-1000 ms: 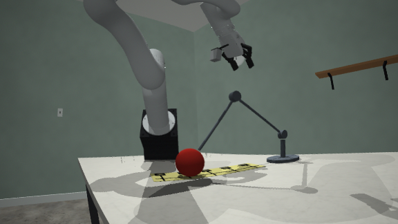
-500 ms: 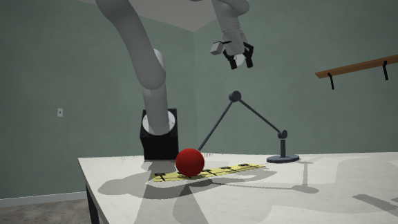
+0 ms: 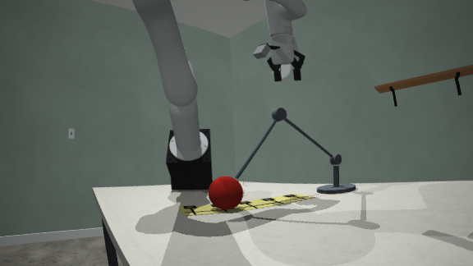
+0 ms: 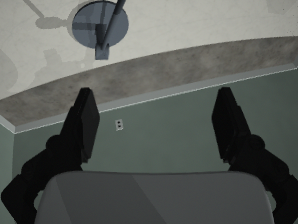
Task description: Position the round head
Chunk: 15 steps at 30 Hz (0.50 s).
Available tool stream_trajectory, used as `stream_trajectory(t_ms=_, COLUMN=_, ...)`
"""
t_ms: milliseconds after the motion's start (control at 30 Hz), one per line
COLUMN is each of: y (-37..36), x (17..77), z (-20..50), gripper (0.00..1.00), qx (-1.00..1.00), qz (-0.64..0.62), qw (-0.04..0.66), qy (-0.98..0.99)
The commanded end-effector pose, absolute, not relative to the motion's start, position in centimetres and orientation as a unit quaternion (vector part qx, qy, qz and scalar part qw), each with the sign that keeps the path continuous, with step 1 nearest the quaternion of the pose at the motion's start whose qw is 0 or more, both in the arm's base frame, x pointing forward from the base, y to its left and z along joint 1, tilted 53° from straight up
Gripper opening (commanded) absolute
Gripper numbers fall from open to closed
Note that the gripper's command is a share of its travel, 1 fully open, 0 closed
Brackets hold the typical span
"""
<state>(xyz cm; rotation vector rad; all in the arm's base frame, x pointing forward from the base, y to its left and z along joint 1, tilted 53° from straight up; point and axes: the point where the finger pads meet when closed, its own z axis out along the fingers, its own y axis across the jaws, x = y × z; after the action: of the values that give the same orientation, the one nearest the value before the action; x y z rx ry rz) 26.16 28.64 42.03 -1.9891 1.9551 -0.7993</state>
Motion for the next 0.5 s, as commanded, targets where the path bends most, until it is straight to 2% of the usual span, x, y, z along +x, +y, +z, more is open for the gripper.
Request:
stream_trajectory(t_ms=0, y=28.72, x=26.18, z=42.04, gripper=1.00, qx=-0.613, qz=-0.344, qw=0.151, qy=0.695)
stream_trajectory(t_ms=467, y=28.62, x=26.12, z=42.04, gripper=1.00, qx=-0.609, qz=-0.346, qw=0.145, qy=0.699)
